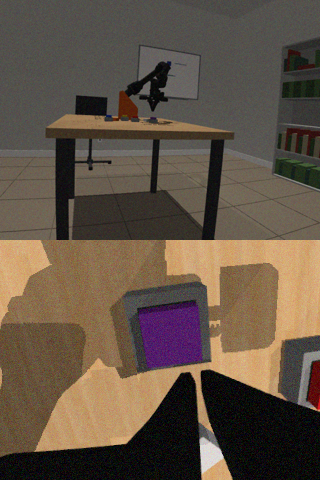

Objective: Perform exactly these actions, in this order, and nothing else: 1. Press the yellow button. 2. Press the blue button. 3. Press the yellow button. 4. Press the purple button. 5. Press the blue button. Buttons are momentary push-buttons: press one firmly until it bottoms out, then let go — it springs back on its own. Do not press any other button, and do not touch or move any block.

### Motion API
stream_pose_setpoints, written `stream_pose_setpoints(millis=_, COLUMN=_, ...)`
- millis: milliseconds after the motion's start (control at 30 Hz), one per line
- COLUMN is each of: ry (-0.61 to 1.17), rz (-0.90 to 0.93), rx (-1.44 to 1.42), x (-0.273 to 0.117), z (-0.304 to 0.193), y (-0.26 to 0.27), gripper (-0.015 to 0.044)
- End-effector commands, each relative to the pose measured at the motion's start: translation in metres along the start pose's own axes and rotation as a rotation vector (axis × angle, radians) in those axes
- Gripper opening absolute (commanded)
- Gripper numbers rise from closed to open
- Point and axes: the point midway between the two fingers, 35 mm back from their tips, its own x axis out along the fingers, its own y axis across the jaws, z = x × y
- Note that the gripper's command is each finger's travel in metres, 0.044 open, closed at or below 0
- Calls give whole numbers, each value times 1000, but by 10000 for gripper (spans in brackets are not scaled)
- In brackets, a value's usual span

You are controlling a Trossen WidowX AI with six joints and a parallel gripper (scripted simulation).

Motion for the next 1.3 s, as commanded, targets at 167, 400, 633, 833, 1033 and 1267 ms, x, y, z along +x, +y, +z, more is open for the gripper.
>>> stream_pose_setpoints(millis=167, ry=-28, rz=9, rx=-14, x=-48, z=4, y=4, gripper=20)
stream_pose_setpoints(millis=400, ry=-43, rz=-39, rx=23, x=-53, z=23, y=-74, gripper=20)
stream_pose_setpoints(millis=633, ry=-35, rz=-52, rx=12, x=-58, z=25, y=-190, gripper=20)
stream_pose_setpoints(millis=833, ry=-29, rz=-19, rx=-10, x=-51, z=-3, y=-278, gripper=20)
stream_pose_setpoints(millis=1033, ry=-30, rz=-8, rx=-16, x=-49, z=-11, y=-294, gripper=20)
stream_pose_setpoints(millis=1267, ry=-30, rz=-5, rx=-16, x=14, z=-10, y=-293, gripper=20)
